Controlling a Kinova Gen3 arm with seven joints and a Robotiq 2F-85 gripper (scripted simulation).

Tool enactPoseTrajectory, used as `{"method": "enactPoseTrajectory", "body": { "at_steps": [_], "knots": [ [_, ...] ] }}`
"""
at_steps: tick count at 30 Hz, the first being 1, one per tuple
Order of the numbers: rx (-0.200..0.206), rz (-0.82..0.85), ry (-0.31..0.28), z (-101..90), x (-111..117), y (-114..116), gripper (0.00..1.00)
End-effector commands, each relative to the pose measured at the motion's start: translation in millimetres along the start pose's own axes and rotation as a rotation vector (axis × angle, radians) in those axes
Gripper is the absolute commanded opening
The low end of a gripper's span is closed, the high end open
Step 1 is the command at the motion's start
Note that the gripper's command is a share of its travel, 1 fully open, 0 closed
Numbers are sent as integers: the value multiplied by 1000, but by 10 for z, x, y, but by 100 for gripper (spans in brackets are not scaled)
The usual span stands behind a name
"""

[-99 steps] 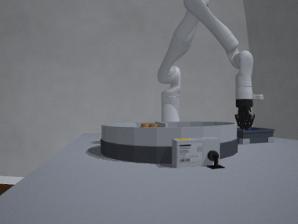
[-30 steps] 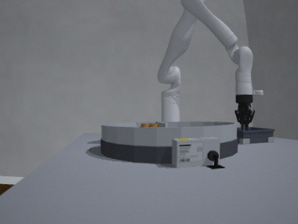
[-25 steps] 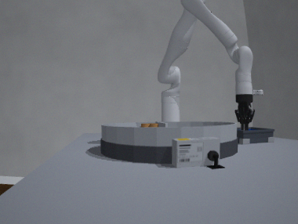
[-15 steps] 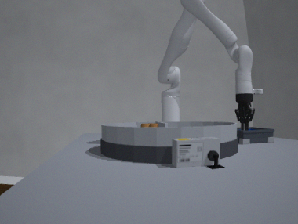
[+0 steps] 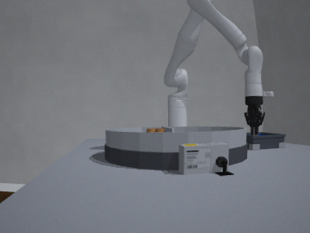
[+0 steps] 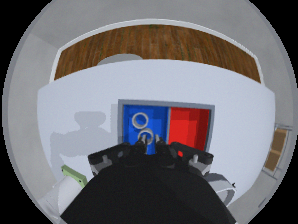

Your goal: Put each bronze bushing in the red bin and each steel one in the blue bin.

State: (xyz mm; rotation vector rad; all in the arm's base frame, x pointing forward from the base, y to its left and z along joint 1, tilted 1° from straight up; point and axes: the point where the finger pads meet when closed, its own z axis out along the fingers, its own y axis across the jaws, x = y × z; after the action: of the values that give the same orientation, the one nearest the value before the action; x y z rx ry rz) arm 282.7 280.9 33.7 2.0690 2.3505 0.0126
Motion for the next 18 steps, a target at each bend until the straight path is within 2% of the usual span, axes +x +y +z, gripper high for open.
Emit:
{"method": "enactPoseTrajectory", "body": {
  "at_steps": [1, 6, 11, 16, 18],
  "knots": [
    [-3, 1, 1, -19, 2, 11, 16],
    [-3, 1, 1, -19, 2, 11, 16],
    [-3, 1, 1, -520, 3, 8, 16],
    [-3, 1, 1, -520, 3, 8, 16],
    [-3, 1, 1, -721, 2, 7, 16]
  ]
}}
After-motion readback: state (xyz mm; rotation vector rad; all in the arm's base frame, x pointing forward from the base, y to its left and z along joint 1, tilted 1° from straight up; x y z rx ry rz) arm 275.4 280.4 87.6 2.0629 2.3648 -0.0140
